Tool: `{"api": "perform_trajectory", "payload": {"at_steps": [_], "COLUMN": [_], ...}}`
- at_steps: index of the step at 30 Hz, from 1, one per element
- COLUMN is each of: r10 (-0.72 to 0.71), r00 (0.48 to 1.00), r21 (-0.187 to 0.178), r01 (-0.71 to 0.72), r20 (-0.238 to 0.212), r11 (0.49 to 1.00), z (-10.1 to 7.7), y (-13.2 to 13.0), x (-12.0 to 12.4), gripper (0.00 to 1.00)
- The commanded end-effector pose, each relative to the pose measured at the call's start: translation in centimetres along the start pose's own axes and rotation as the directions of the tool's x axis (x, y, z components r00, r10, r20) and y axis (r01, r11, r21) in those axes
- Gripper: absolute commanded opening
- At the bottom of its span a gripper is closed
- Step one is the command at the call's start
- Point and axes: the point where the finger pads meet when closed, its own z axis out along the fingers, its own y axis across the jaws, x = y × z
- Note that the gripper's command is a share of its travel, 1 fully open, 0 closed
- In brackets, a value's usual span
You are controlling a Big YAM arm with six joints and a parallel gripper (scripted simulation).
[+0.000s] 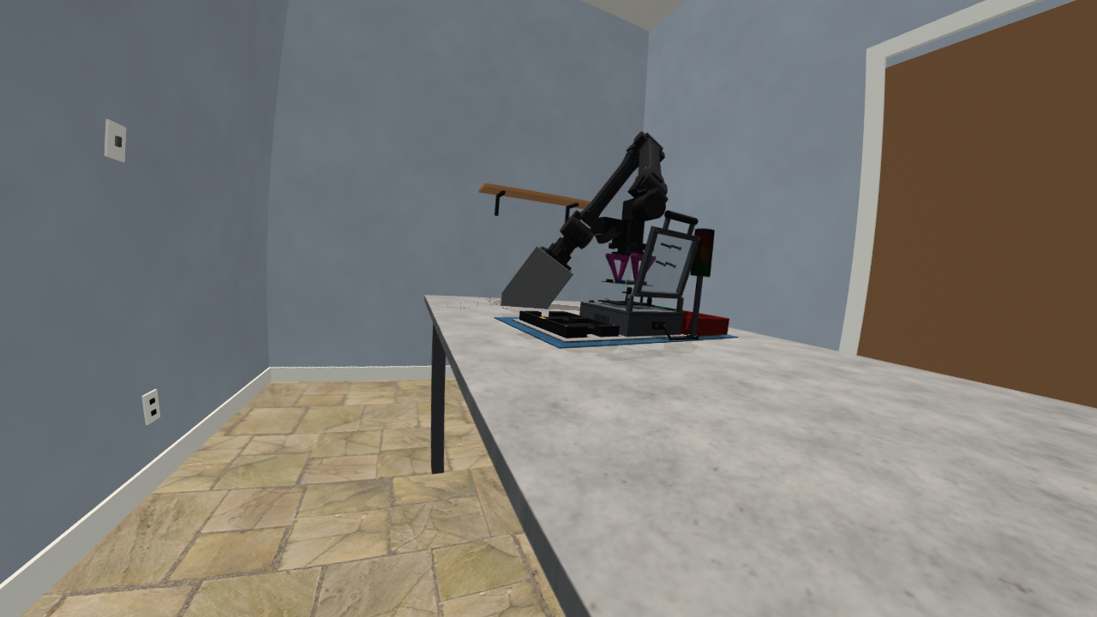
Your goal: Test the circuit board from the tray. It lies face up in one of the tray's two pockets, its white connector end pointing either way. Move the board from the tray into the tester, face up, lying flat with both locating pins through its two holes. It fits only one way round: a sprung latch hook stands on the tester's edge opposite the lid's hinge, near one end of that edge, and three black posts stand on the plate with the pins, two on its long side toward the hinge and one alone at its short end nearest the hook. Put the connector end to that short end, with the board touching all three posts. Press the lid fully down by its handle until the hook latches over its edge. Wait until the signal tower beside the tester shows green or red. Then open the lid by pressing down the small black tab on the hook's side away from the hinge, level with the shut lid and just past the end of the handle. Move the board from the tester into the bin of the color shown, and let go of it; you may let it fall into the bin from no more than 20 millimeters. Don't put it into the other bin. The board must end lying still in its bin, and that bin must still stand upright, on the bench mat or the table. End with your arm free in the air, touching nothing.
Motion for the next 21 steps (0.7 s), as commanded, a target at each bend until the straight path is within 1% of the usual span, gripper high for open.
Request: {"api": "perform_trajectory", "payload": {"at_steps": [1, 3, 5, 6, 7, 8, 10, 13, 15, 17, 18, 20, 21], "r10": [-0.008, -0.009, -0.009, 0.007, 0.010, 0.003, -0.004, -0.008, 0.007, -0.007, -0.017, -0.013, -0.013], "r00": [1.000, 1.000, 1.000, 1.000, 1.000, 1.000, 1.000, 1.000, 1.000, 1.000, 1.000, 1.000, 1.000], "r21": [-0.017, -0.027, -0.027, -0.053, -0.034, -0.022, -0.011, -0.018, -0.024, -0.034, -0.036, -0.028, -0.028], "r01": [0.008, 0.009, 0.009, -0.006, -0.010, -0.003, 0.004, 0.008, -0.007, 0.007, 0.017, 0.013, 0.013], "r20": [0.008, 0.011, 0.011, 0.021, 0.015, 0.010, 0.006, 0.008, 0.011, 0.013, 0.011, 0.009, 0.009], "r11": [1.000, 1.000, 1.000, 0.999, 0.999, 1.000, 1.000, 1.000, 1.000, 0.999, 0.999, 1.000, 1.000], "z": [0.2, 0.4, 0.4, -0.7, 0.3, 1.0, 1.8, 2.1, 2.1, 1.9, 2.1, 2.7, 2.7], "y": [0.7, 1.4, 1.4, 1.5, 0.9, 0.9, 0.6, 1.1, 0.9, 1.1, 1.6, 1.7, 1.7], "x": [0.3, 0.1, 0.1, -0.7, -0.6, -0.2, 0.2, 0.2, -0.4, 0.2, 0.5, 0.2, 0.2], "gripper": [0.72, 0.72, 0.72, 0.72, 0.72, 0.72, 0.72, 0.72, 0.72, 0.72, 0.72, 0.72, 0.72]}}
